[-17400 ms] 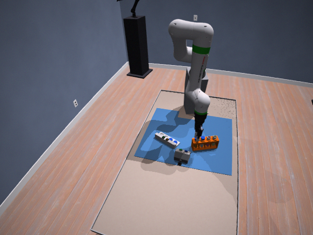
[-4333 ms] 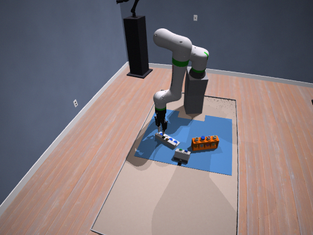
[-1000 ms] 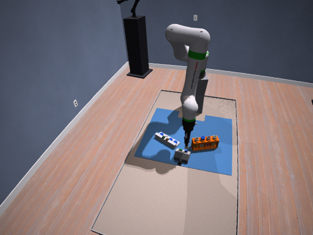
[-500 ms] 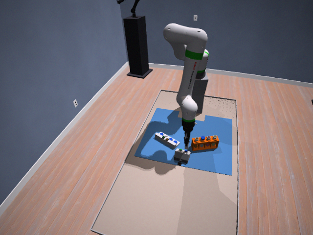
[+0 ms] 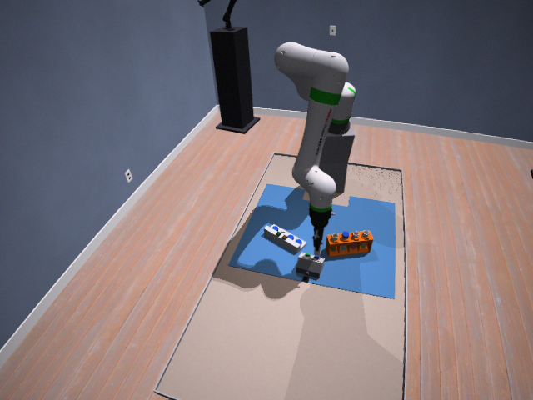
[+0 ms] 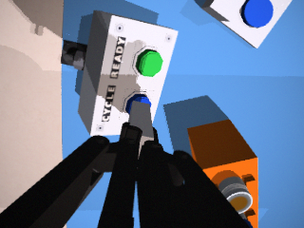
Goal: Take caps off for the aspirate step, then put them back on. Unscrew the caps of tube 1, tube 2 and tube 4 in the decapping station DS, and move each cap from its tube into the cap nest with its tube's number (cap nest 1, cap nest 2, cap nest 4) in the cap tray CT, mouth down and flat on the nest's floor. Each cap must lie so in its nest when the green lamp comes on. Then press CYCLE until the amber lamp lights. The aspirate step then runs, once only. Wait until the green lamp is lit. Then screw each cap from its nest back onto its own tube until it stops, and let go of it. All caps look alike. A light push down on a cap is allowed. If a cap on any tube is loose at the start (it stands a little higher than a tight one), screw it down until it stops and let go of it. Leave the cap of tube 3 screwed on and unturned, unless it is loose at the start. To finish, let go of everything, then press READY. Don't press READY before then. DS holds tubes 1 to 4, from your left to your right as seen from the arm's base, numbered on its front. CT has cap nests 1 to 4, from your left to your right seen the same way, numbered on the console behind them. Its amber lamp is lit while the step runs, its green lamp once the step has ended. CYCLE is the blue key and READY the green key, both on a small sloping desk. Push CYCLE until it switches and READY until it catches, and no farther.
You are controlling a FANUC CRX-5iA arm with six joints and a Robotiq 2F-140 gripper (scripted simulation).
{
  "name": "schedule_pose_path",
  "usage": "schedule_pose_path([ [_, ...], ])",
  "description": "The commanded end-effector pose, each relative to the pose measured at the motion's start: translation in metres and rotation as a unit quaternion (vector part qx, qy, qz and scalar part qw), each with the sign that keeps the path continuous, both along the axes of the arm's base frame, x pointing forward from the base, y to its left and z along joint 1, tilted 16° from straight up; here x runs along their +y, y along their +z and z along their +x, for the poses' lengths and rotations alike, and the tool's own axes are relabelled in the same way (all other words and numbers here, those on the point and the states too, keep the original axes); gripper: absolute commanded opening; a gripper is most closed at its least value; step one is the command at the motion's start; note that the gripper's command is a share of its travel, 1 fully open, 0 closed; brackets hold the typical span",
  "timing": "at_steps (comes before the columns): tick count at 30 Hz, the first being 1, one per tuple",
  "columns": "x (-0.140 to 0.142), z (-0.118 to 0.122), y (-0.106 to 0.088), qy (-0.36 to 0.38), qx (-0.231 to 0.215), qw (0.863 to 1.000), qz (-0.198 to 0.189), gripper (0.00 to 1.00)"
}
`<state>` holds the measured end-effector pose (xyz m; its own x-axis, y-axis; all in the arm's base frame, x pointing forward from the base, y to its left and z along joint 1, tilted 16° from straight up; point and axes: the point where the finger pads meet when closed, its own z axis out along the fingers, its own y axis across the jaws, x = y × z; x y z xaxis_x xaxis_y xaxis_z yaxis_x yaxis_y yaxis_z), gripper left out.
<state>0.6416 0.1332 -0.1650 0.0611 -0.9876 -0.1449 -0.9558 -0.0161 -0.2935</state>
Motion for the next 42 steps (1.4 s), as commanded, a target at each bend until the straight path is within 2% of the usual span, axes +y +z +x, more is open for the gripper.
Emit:
schedule_pose_path([
  [1, 0.002, 0.003, -0.006, -0.002, 0.022, 1.000, -0.014, 0.00],
  [15, 0.002, 0.003, -0.006, -0.002, 0.022, 1.000, -0.014, 0.00],
  [42, 0.004, 0.006, -0.019, -0.002, 0.022, 1.000, -0.014, 0.00],
])
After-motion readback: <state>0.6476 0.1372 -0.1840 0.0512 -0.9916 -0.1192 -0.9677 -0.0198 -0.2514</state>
